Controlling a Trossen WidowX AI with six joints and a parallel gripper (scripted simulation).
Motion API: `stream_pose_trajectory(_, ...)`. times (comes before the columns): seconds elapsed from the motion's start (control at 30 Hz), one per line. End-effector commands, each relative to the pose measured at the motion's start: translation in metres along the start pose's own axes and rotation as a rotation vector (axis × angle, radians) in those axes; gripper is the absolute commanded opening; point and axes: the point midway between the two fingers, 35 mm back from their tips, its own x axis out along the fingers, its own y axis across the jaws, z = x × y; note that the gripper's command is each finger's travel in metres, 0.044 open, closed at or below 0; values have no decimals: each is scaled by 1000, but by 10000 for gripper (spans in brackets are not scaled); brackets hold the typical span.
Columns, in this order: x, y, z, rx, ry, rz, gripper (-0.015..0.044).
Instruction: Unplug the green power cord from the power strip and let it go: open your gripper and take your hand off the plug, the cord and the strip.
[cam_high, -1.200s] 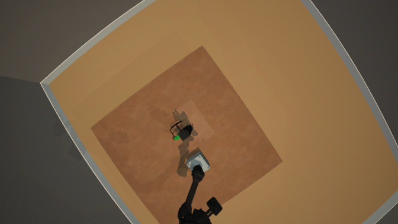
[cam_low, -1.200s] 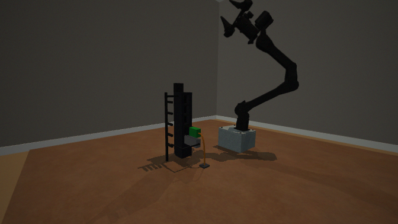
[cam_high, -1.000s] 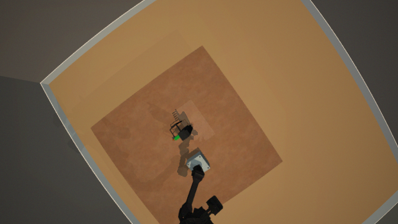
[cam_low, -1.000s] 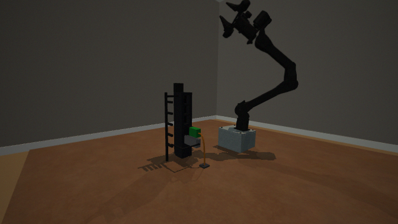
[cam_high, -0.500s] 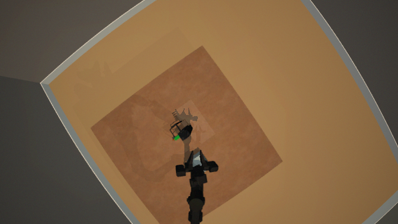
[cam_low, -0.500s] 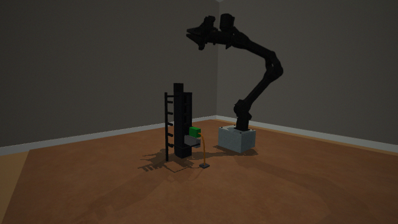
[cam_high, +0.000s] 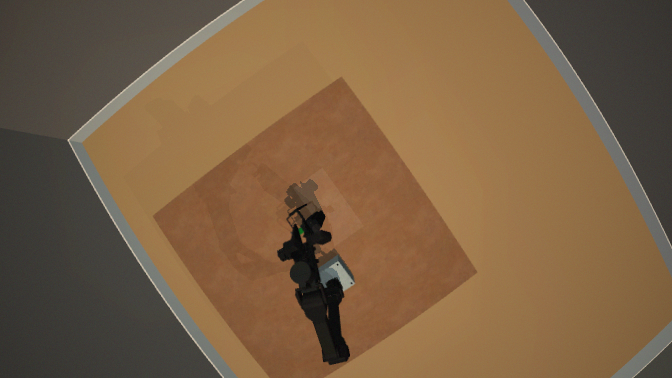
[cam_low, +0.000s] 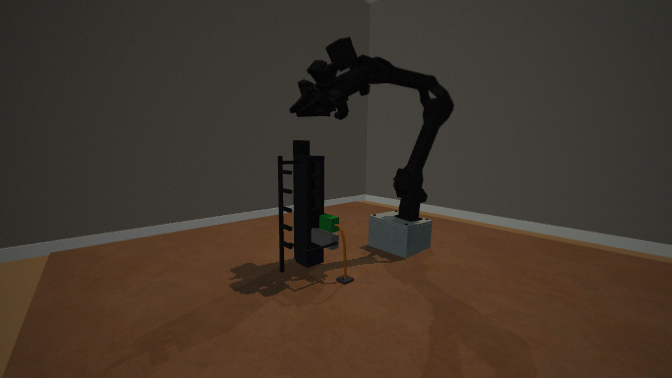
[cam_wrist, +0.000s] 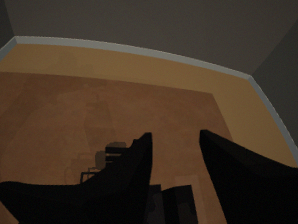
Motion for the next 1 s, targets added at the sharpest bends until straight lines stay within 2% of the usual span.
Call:
stream_pose_trajectory(0.0, 39, 57, -33, -361, 175, 210, 160)
stream_pose_trajectory(0.27, 69, 136, -90, -839, 344, 567, 160)
stream_pose_trajectory(0.53, 68, 194, -161, -1309, 460, 1020, 160)
stream_pose_trajectory(0.97, 68, 194, -163, -1323, 462, 1037, 160)
